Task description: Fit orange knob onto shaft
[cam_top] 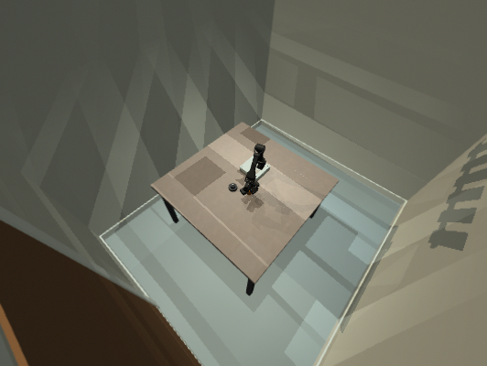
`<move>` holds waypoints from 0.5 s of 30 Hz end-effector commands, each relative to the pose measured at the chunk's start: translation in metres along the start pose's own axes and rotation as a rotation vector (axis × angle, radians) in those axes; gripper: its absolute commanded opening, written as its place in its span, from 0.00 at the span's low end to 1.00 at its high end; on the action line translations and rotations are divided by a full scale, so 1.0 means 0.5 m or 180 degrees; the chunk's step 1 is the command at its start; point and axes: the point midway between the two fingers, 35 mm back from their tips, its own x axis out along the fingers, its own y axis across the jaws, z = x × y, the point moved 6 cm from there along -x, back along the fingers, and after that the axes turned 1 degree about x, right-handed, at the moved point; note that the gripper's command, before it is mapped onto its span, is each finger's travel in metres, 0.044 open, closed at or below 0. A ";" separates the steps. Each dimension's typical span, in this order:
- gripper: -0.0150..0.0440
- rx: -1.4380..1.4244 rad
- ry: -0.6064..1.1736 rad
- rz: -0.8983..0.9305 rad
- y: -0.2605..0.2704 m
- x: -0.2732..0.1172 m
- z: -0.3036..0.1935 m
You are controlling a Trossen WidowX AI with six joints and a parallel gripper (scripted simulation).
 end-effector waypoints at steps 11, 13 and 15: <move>0.88 -0.0010 -0.0014 -0.0006 -0.004 -0.115 0.002; 0.97 -0.0013 -0.0019 -0.0007 -0.001 -0.157 -0.001; 1.00 -0.0014 -0.0020 -0.0007 0.000 -0.162 -0.002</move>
